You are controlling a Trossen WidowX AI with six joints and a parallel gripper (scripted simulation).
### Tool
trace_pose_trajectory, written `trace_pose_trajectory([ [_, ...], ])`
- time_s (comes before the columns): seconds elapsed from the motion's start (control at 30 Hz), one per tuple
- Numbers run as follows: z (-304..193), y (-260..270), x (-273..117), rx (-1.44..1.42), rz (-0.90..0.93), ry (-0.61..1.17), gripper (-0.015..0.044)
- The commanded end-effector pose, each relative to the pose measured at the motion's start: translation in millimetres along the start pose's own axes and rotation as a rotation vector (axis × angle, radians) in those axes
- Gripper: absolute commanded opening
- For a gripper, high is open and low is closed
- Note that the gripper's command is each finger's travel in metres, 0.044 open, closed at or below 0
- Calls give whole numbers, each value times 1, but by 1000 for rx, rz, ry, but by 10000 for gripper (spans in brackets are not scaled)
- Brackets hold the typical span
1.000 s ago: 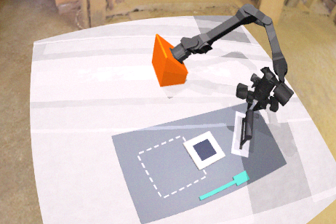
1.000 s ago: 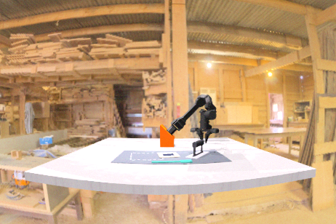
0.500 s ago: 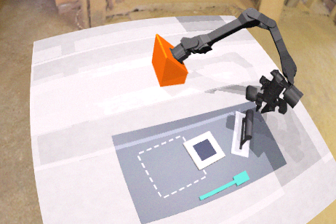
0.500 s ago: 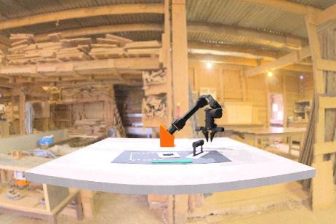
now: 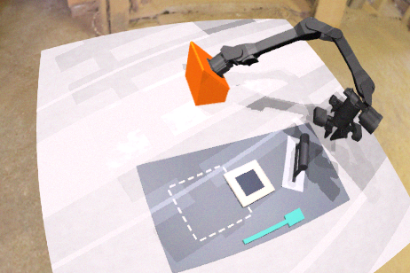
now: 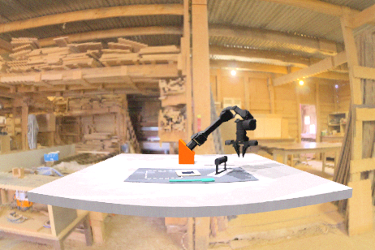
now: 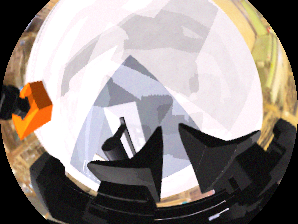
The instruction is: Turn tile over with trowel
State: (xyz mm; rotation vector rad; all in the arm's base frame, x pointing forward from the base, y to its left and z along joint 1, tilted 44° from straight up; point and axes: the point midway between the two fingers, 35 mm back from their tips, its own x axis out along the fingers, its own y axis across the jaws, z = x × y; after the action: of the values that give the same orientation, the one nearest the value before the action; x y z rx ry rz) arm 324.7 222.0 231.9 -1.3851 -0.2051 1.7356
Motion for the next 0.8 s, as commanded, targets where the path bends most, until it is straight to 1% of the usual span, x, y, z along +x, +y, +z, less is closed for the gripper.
trace_pose_trajectory([
  [0.0,1,-9,-2,1,1,3,100],
  [0.43,1,-8,-2,-2,-2,-1,100],
  [0.57,1,-8,-2,-2,-2,-1,0],
  [0.77,1,-8,-2,-2,-2,-1,0],
])
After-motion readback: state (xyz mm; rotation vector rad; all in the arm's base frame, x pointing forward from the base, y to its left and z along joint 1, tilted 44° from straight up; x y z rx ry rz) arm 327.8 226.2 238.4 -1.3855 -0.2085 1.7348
